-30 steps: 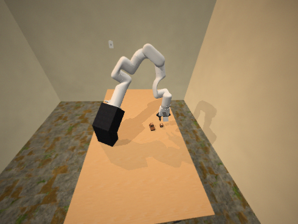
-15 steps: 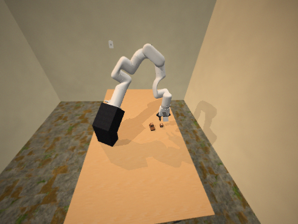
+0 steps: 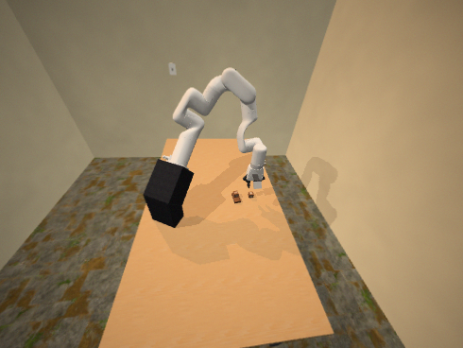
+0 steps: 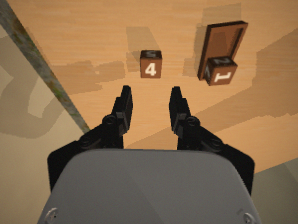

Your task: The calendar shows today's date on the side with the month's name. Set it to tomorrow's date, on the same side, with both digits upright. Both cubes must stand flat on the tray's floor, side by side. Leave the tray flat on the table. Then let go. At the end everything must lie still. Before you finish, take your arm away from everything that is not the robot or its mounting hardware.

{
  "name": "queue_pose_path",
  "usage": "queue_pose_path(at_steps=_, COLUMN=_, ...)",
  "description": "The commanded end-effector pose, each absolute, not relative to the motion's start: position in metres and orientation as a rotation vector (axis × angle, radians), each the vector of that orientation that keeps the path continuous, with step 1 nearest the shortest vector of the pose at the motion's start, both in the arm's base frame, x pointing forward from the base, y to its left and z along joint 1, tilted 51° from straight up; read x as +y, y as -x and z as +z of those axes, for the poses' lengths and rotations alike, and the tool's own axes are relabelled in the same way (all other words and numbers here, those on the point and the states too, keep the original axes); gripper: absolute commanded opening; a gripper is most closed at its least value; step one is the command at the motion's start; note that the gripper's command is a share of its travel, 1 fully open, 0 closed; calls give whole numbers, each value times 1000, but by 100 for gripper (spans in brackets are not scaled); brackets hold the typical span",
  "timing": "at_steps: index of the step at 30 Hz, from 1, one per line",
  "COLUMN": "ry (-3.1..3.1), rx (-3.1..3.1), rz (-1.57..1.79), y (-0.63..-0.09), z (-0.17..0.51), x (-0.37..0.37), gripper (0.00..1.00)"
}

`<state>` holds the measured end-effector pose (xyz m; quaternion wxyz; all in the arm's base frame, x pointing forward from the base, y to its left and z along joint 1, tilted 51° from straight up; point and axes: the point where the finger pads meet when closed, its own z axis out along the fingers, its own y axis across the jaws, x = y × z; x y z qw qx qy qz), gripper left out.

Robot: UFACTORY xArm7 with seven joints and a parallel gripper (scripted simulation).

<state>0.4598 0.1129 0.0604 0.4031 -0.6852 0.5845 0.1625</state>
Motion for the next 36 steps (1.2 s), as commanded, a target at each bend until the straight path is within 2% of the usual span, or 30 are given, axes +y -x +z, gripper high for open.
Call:
queue_pose_path(at_steps=1, ry=1729, rx=1479, rz=407, y=-461, z=60, x=112, gripper=49)
queue_pose_path(at_steps=36, ry=1729, rx=1479, rz=407, y=-471, z=35, x=141, gripper=49)
